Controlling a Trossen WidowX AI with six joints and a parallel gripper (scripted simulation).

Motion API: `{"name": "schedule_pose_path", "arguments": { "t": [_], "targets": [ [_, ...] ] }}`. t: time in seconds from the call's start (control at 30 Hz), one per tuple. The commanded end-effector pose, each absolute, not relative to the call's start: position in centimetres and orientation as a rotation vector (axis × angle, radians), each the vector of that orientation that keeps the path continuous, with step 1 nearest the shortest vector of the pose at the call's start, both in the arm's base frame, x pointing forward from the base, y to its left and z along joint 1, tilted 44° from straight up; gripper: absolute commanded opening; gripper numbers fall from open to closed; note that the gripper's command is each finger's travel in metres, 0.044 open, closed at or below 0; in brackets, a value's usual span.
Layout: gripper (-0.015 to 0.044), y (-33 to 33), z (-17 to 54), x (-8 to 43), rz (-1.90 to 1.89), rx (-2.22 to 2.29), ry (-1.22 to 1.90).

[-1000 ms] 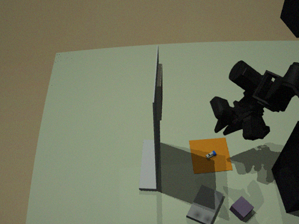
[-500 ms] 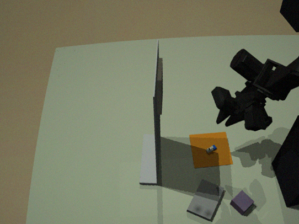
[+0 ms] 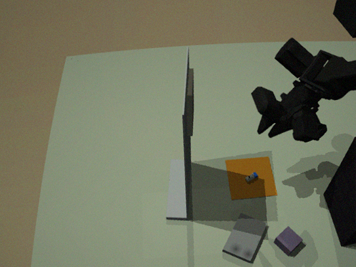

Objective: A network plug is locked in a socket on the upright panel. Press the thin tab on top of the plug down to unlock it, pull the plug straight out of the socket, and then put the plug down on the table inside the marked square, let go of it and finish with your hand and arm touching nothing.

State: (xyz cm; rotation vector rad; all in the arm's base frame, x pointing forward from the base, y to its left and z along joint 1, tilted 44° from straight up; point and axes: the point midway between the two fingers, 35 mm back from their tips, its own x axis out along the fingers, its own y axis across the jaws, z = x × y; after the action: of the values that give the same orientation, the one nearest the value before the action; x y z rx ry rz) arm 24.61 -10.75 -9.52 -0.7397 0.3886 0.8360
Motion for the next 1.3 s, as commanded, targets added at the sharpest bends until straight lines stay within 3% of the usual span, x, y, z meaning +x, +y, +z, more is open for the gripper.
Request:
{"name": "schedule_pose_path", "arguments": {
  "t": [0.0, 0.53, 0.9, 1.27],
  "targets": [
    [0.0156, -12.0, -8.1, 24.7, 0.831, -0.756, 0.382],
    [0.0156, -14.3, -4.7, 23.9, 0.827, -0.757, 0.372],
    [0.044, -14.3, -4.7, 23.9, 0.827, -0.757, 0.372],
    [0.044, -14.3, -4.7, 23.9, 0.827, -0.757, 0.372]
  ]
}}
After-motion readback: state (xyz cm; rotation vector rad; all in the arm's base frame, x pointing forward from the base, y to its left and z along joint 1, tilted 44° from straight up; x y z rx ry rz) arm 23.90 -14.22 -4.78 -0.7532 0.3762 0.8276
